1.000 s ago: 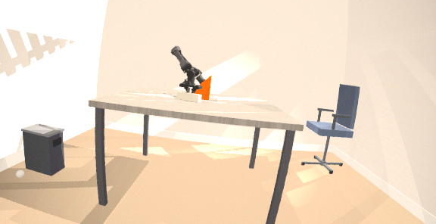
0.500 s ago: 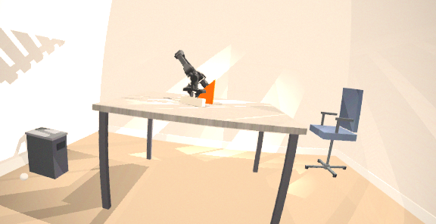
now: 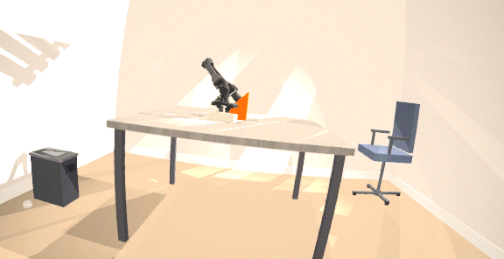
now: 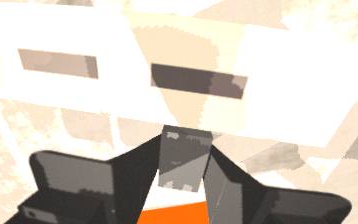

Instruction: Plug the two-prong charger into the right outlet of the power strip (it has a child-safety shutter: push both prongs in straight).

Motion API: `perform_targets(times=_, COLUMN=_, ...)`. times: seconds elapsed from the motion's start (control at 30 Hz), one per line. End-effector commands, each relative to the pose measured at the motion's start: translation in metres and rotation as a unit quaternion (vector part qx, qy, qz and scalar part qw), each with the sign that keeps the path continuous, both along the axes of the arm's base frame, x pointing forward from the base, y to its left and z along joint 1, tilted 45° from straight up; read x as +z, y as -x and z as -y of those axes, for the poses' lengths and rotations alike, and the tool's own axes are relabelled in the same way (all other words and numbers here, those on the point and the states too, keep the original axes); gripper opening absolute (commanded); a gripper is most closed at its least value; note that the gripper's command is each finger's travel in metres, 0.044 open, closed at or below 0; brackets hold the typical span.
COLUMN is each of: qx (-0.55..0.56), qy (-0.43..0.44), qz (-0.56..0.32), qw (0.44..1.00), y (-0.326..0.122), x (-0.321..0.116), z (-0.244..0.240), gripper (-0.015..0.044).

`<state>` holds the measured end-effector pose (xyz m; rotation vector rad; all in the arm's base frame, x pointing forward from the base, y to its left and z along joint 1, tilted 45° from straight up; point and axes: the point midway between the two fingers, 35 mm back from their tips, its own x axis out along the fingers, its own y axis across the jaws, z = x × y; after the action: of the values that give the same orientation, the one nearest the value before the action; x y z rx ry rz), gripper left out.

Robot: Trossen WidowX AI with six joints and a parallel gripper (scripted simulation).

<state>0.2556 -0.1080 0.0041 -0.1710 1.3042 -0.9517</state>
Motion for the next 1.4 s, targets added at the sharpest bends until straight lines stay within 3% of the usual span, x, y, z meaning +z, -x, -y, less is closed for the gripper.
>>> perform_targets(times=0.0, qx=0.002, qy=0.003, qz=0.0, qw=1.0, y=-0.0019, x=0.0016, z=0.0011, gripper=0.0)
perform_targets(times=1.37, qx=0.002, qy=0.003, qz=0.0, qw=1.0, y=-0.0119, x=0.0059, z=0.0054, gripper=0.0)
